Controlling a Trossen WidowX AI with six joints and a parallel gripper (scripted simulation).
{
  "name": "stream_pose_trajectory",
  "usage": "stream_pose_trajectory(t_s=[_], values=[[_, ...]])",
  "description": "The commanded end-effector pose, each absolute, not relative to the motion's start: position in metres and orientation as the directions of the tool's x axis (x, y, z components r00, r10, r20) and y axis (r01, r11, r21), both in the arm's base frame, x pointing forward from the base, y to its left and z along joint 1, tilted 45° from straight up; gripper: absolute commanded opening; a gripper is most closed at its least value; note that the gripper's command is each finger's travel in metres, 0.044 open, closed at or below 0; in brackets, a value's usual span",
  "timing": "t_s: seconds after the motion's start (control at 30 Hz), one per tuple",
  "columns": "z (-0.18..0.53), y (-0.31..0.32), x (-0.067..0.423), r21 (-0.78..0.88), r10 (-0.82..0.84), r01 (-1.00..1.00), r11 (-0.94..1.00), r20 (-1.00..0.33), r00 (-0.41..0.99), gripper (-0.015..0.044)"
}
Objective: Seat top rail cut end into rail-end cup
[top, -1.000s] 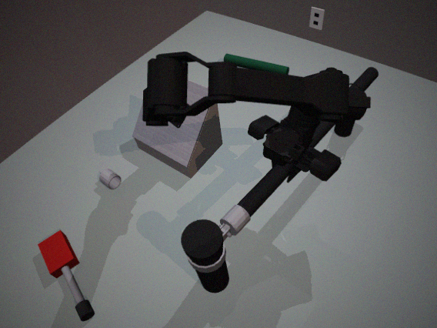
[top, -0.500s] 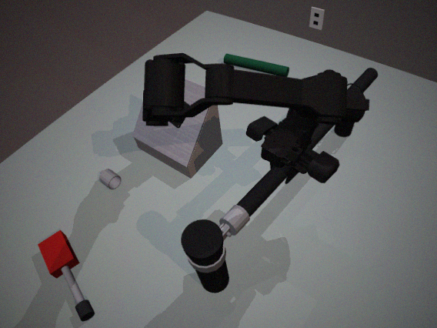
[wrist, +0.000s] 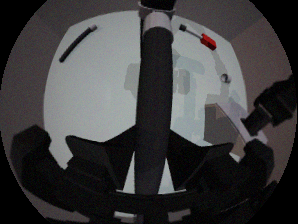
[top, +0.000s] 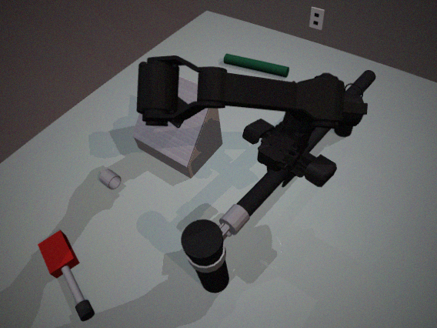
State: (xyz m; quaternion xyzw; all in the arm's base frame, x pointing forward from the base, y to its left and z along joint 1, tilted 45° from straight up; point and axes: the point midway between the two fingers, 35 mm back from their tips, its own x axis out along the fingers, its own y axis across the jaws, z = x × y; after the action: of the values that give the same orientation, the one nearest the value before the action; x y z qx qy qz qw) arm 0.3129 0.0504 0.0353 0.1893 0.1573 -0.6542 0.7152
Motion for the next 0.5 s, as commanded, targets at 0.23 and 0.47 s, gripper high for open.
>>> stream_pose_trajectory(t_s=[0.23, 0.47], values=[[0.0468, 0.0441, 0.3145, 0.071, -0.877, 0.994, 0.083, -0.468, 0.107, 0.0], [0.0509, 0.0398, 0.3158, 0.071, -0.877, 0.994, 0.083, -0.468, 0.107, 0.0]])
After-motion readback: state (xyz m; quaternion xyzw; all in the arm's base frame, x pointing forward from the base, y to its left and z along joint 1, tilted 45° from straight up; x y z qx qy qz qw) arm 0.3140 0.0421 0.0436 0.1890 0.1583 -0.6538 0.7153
